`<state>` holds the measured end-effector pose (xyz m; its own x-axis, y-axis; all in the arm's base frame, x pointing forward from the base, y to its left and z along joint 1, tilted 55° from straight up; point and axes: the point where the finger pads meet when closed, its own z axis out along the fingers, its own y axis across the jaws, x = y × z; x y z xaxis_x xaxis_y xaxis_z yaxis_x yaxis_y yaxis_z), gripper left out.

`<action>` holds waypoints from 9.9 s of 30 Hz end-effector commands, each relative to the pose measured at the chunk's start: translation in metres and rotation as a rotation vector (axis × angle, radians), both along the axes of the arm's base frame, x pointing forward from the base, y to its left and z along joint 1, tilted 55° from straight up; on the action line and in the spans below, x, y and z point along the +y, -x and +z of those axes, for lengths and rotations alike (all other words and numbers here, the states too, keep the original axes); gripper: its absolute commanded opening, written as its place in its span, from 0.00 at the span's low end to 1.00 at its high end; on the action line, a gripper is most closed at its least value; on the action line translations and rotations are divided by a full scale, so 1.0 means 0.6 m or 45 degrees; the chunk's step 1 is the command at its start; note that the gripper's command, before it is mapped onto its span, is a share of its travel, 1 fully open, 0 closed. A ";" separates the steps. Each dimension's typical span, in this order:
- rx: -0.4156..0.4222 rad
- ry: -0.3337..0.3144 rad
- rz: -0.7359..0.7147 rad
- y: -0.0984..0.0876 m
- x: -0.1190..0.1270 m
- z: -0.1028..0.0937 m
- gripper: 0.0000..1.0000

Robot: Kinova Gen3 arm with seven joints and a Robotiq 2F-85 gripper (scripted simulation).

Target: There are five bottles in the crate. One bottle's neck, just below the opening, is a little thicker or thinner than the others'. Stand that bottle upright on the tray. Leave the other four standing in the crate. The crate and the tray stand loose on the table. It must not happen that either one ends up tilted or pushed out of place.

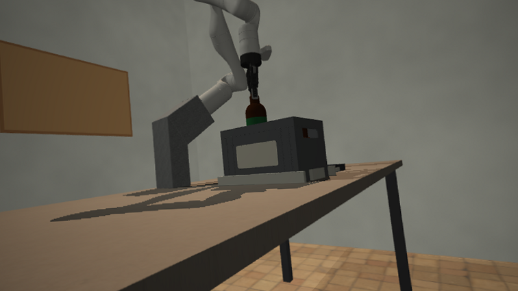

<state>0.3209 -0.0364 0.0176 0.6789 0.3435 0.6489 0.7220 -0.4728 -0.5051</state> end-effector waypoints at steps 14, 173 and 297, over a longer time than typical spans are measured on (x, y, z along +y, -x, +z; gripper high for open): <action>-0.001 0.005 -0.008 0.002 -0.021 0.011 0.00; -0.001 0.005 -0.008 0.003 -0.037 0.049 0.00; -0.001 0.005 -0.008 -0.064 0.156 0.339 0.00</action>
<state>0.3585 0.0566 0.2199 0.6821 0.3387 0.6481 0.7180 -0.4779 -0.5060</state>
